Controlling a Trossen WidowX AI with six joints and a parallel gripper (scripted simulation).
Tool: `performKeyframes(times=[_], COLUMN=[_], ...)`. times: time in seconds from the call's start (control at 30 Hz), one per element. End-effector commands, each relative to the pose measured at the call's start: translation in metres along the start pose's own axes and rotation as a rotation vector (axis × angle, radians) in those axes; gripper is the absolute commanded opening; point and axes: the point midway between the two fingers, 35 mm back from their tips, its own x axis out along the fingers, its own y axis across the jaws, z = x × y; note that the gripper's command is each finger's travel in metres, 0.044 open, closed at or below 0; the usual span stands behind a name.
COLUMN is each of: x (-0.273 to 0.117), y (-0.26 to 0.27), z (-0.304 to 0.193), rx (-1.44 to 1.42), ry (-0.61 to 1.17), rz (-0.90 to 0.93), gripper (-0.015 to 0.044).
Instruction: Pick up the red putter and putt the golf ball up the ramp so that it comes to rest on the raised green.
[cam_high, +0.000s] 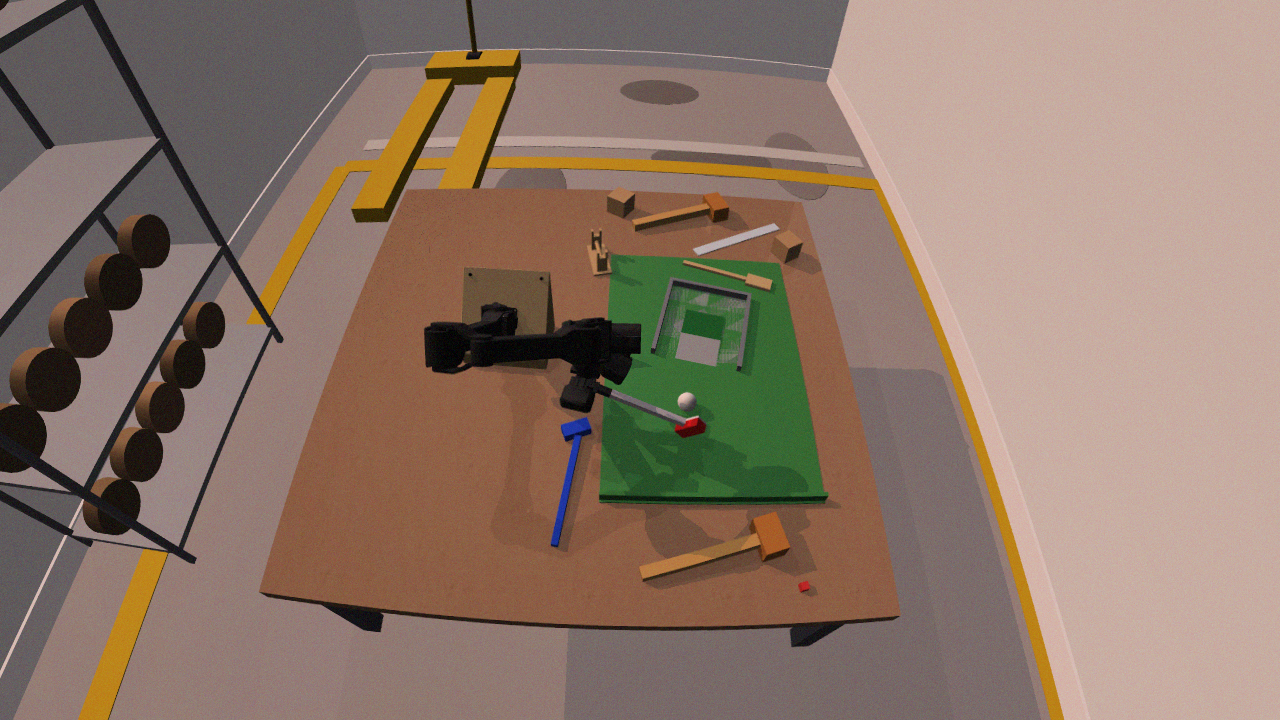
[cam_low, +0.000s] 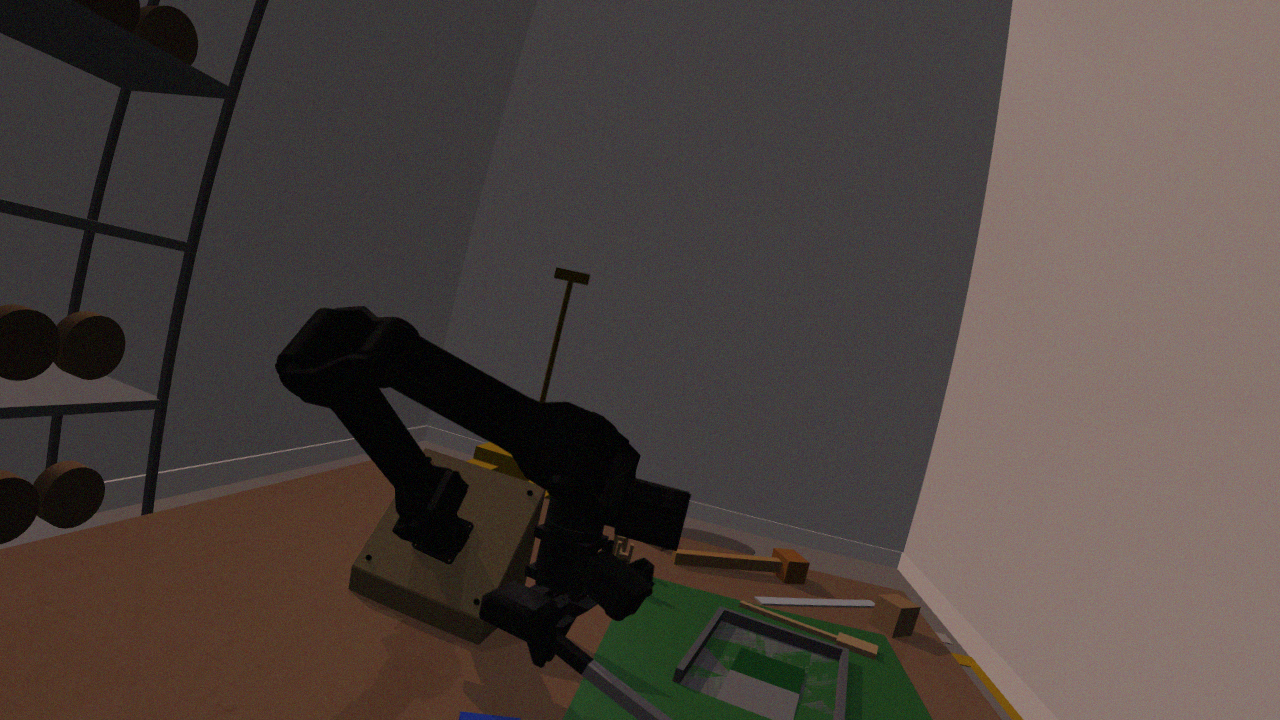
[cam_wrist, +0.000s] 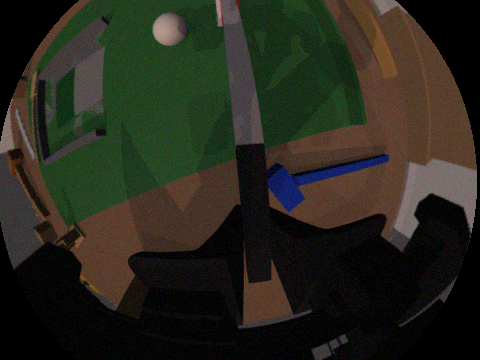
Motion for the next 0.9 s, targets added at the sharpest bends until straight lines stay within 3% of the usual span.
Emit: performKeyframes(times=[0.0, 0.87], x=[-0.001, 0.002], y=[0.000, -0.031], z=[0.000, 0.000], rx=[0.000, 0.002], ry=[-0.001, -0.010], rz=[0.000, -0.005], gripper=[0.0000, 0.0000])
